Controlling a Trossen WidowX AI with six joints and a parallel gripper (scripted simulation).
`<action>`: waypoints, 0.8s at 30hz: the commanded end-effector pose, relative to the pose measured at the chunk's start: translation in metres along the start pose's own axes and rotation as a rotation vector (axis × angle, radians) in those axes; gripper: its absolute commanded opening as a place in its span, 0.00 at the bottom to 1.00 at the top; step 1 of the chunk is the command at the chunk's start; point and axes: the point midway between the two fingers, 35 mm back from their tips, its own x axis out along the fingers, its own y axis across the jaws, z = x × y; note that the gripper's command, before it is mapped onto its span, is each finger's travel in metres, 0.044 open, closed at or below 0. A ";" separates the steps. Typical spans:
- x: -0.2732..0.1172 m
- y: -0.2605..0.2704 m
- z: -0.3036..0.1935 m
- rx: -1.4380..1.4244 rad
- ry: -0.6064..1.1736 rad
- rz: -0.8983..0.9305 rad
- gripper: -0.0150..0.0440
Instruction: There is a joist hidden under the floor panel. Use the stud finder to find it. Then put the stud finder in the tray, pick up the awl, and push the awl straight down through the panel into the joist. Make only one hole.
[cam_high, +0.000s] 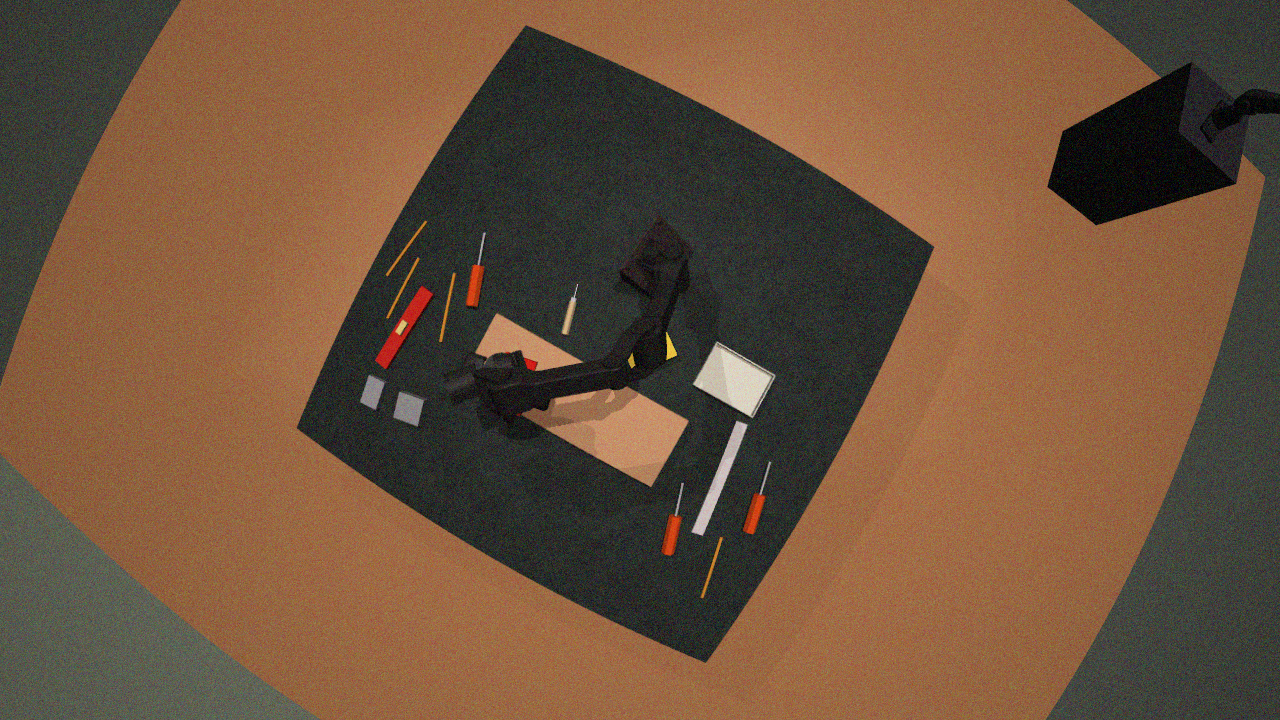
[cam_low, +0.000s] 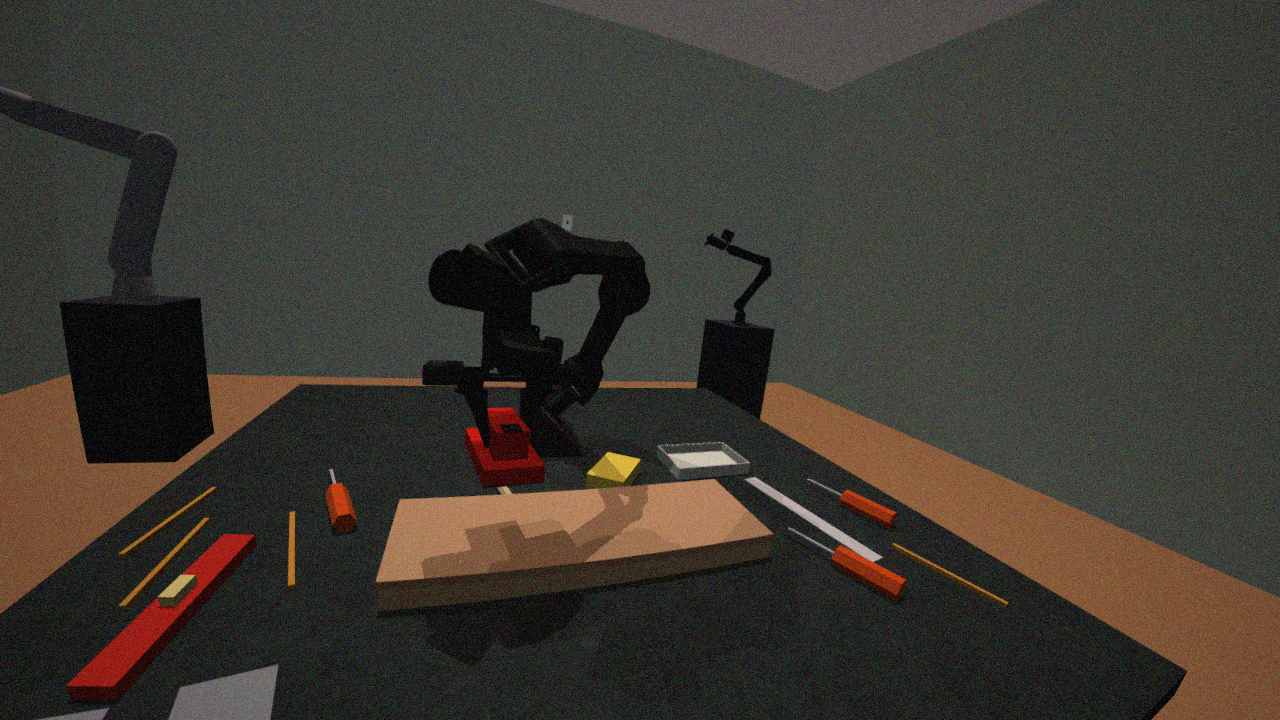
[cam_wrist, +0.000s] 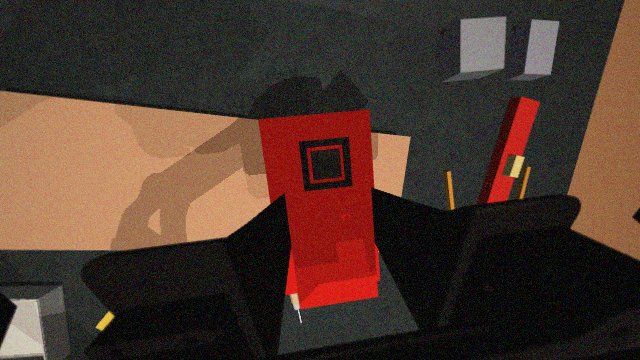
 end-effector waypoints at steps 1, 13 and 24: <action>-0.002 0.024 0.008 -0.053 -0.002 0.006 0.25; 0.001 0.108 0.030 -0.243 0.008 0.030 0.25; 0.004 0.185 0.034 -0.418 0.011 0.063 0.25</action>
